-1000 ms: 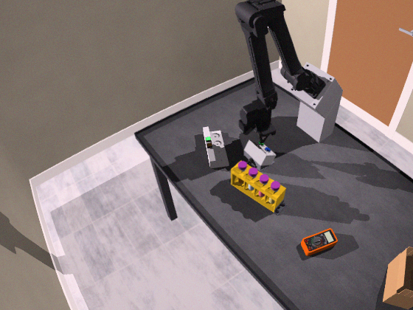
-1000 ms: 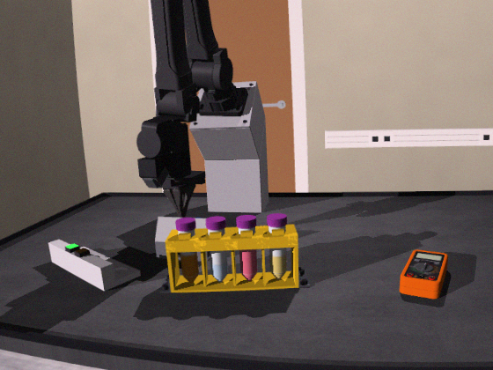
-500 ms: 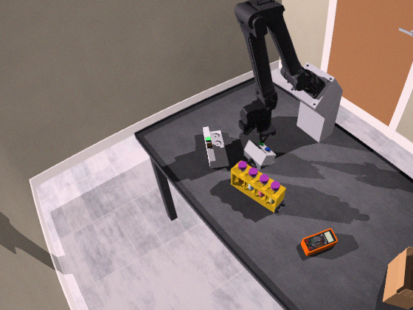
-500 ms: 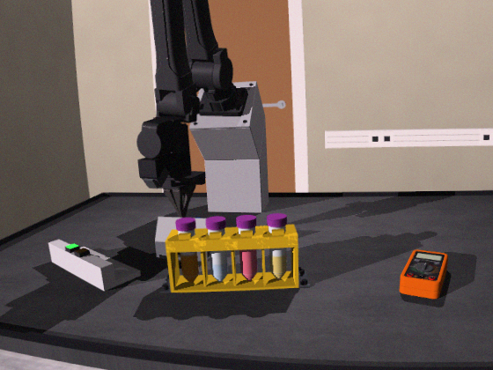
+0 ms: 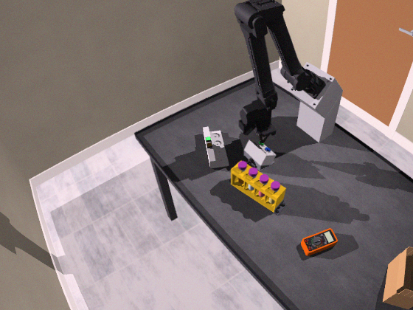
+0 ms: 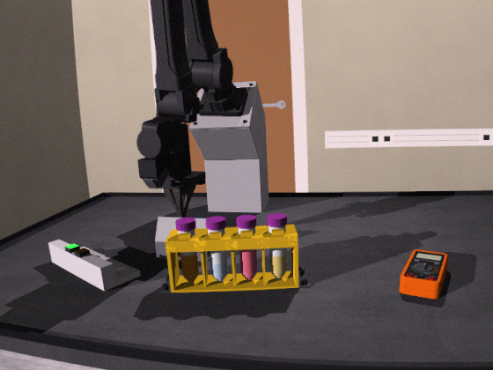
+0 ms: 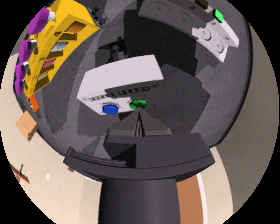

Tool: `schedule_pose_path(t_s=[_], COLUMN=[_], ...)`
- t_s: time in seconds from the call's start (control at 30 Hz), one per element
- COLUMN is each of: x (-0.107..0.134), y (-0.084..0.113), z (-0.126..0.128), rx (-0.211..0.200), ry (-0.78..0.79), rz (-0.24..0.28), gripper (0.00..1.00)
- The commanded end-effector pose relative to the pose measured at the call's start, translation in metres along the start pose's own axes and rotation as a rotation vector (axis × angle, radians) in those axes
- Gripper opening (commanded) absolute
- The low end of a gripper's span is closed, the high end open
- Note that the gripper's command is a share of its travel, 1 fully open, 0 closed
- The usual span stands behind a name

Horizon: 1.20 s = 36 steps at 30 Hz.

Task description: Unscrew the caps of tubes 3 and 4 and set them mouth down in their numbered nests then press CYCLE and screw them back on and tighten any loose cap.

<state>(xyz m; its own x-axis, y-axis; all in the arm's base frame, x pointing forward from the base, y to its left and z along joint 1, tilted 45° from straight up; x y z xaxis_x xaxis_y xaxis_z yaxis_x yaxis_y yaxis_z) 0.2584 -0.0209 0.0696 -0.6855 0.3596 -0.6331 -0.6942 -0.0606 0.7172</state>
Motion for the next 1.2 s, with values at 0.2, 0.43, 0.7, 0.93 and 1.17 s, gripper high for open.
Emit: schedule_pose_path(t_s=[0.2,0.43,0.7,0.93,1.17], x=[-0.0063,-0.0063,-0.0063,-0.0063,-0.0063], y=[-0.0040,-0.0040,-0.0047,-0.0055,-0.0055], z=[0.0058,0.0058,0.0058,0.0059,0.0059], rx=[-0.016,-0.016,-0.016,-0.016,-0.016], ry=[0.001,0.001,0.001,0.001,0.001], rz=[-0.021,-0.021,-0.021,-0.021,-0.021], gripper=[0.00,0.00,0.00,0.00,0.00])
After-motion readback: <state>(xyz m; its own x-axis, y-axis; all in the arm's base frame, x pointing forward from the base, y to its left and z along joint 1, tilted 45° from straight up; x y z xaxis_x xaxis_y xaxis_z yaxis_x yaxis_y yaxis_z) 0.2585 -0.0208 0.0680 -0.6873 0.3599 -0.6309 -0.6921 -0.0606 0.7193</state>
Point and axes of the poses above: the point where the finger pads meet when closed, its own y axis back along the fingers, its own z axis across the jaws, x = y × z, the point moved 10 cm from there along y, back along the fingers, and after that the axes turned 14 degrees about -y, right-handed, at the moved point
